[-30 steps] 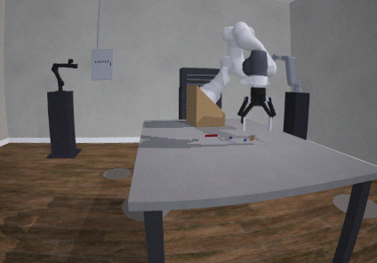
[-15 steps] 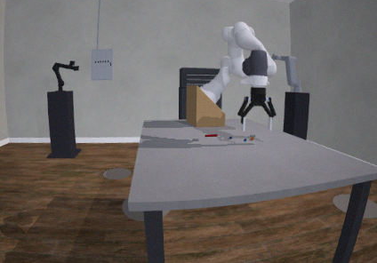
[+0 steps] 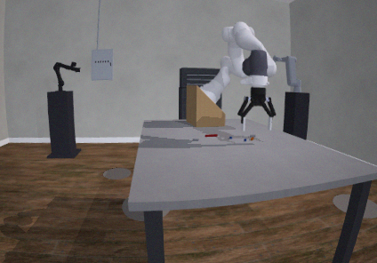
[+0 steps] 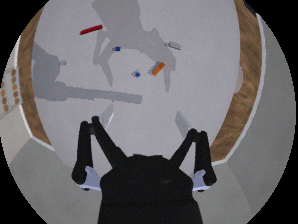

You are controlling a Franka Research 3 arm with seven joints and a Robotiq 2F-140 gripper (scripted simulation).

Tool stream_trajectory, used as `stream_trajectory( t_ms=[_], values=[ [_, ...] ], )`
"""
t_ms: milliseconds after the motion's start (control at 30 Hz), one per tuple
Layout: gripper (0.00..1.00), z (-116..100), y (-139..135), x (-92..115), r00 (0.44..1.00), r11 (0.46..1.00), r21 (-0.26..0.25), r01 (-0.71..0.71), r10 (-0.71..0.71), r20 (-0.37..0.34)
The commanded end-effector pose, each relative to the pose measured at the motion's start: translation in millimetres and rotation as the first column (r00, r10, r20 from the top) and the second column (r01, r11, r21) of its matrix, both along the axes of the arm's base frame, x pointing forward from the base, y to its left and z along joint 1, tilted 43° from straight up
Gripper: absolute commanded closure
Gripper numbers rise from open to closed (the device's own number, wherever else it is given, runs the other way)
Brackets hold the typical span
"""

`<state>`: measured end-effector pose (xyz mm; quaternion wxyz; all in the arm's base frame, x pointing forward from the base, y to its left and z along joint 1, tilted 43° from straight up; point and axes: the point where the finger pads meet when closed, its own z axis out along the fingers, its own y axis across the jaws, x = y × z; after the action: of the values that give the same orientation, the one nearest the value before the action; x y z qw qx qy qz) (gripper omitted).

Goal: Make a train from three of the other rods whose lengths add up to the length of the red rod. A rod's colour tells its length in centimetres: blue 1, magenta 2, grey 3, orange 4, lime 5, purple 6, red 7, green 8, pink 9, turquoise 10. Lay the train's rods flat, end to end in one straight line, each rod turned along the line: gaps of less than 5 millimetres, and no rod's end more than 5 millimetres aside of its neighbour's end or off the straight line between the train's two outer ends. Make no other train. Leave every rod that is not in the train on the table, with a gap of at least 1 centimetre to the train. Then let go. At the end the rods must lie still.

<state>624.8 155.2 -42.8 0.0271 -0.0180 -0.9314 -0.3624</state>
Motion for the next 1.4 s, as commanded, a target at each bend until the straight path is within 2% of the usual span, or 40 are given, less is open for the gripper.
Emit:
stream_trajectory(
  t_ms=[0, 67, 467, 533, 567, 967, 1133, 1367],
  values=[
    [0.0, -1, 0, -5, 0.999, 0.999, 0.002, -0.038, 0.038, 0.029],
    [0.0, -2, -1, -20, 0.983, 0.99, -0.001, -0.142, 0.141, 0.121],
    [0.0, -1, -2, -43, 0.913, 0.951, -0.026, -0.308, 0.303, 0.273],
    [0.0, -1, -2, -43, 0.913, 0.951, -0.026, -0.308, 0.303, 0.273],
    [0.0, -1, -1, -48, 0.891, 0.939, -0.035, -0.342, 0.336, 0.305],
    [0.0, 4, 1, -70, 0.755, 0.865, -0.094, -0.492, 0.478, 0.45],
    [0.0, 6, 2, -77, 0.707, 0.84, -0.115, -0.53, 0.513, 0.487],
    [0.0, 6, 2, -77, 0.703, 0.838, -0.117, -0.533, 0.515, 0.49]
  ],
)
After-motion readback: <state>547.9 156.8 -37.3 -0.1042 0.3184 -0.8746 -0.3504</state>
